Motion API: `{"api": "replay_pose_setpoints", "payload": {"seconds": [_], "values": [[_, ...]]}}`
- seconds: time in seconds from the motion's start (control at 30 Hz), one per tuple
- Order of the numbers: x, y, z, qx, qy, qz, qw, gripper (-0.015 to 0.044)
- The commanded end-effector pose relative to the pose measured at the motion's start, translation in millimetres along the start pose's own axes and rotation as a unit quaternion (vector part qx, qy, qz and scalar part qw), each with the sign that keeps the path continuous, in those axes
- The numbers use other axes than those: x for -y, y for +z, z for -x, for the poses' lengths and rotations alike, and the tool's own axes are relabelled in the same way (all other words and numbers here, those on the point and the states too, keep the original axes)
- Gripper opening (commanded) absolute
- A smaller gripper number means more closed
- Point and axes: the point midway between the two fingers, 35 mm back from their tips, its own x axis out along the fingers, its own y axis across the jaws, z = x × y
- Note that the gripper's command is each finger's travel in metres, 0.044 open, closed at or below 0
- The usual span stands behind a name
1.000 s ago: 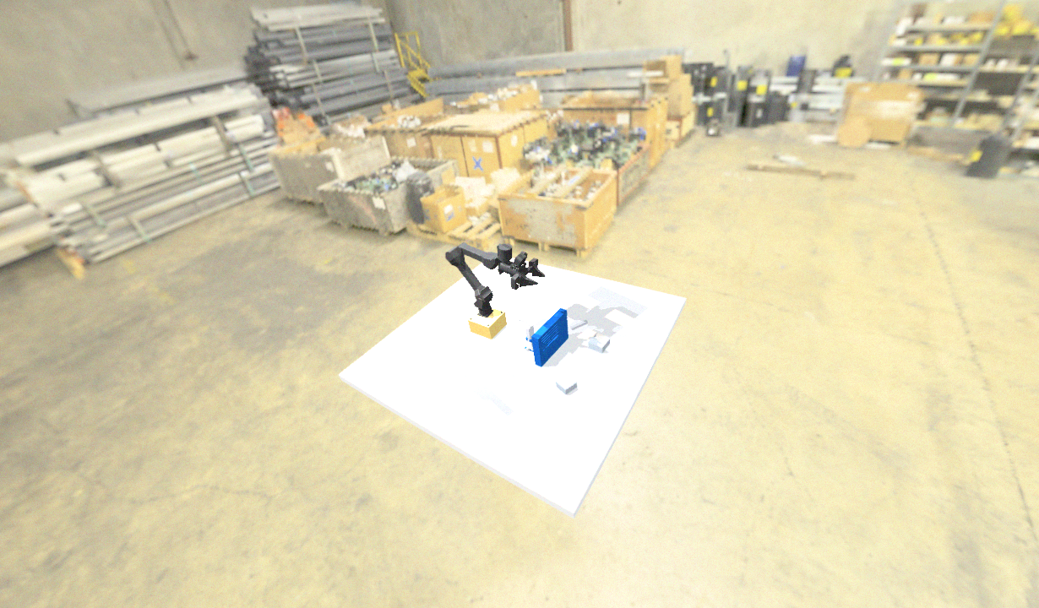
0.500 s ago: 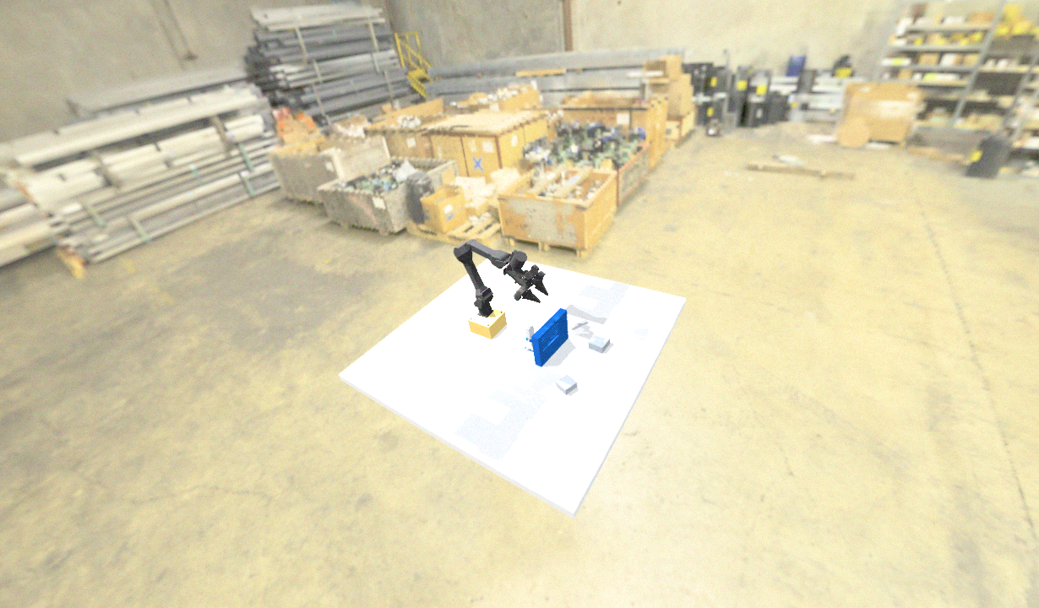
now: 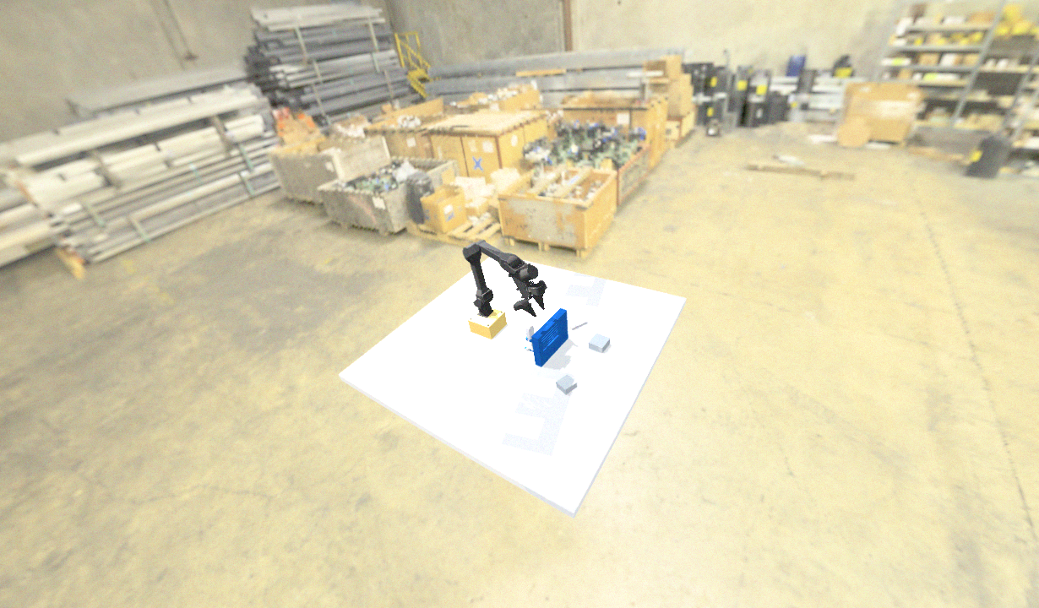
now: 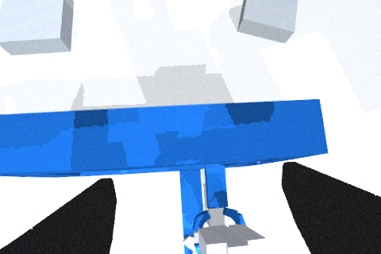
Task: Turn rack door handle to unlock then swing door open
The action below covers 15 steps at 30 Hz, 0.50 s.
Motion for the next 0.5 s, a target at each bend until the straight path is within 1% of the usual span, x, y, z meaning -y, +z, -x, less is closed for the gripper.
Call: {"api": "replay_pose_setpoints", "payload": {"seconds": [0.0, 0.47], "values": [[7, -8, -8, -0.05, -0.002, 0.0, 0.999, 0.0295], [24, -46, -23, -0.249, 0.013, -0.012, 0.968, 0.0295]]}}
